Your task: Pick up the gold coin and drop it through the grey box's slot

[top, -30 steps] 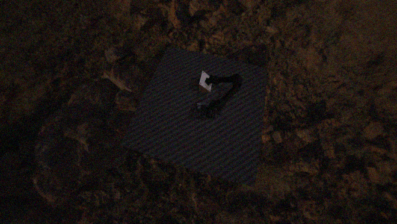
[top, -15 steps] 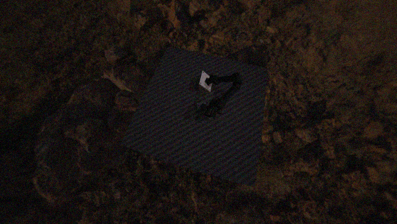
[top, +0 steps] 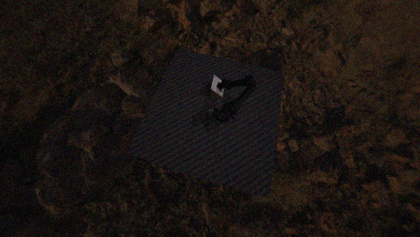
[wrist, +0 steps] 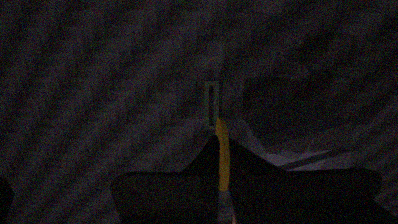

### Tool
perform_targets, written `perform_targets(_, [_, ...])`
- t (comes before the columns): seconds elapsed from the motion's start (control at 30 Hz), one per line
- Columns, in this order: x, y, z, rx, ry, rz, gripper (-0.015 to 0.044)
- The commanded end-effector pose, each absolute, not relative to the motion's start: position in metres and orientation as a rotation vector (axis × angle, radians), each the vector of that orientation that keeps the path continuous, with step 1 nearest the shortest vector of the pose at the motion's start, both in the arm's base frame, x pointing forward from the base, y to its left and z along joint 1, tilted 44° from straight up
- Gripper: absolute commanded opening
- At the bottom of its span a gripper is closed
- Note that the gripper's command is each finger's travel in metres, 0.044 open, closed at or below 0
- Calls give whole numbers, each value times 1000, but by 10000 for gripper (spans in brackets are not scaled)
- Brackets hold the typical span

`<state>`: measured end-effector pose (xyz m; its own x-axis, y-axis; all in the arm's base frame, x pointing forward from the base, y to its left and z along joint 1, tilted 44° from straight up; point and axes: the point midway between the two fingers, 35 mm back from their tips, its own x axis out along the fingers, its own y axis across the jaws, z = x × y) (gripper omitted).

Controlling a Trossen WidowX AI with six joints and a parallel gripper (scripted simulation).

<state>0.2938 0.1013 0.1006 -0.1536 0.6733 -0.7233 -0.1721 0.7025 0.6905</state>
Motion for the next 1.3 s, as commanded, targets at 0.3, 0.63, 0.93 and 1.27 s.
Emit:
perform_targets(0.3, [297,94,109,578,1642,607,0])
perform_targets(0.63, [298,93,109,824,1758,326,0])
perform_targets(0.93, [300,93,109,1041,1834,55,0])
perform_targets(1.27, [301,93,109,1275,1883,-267,0])
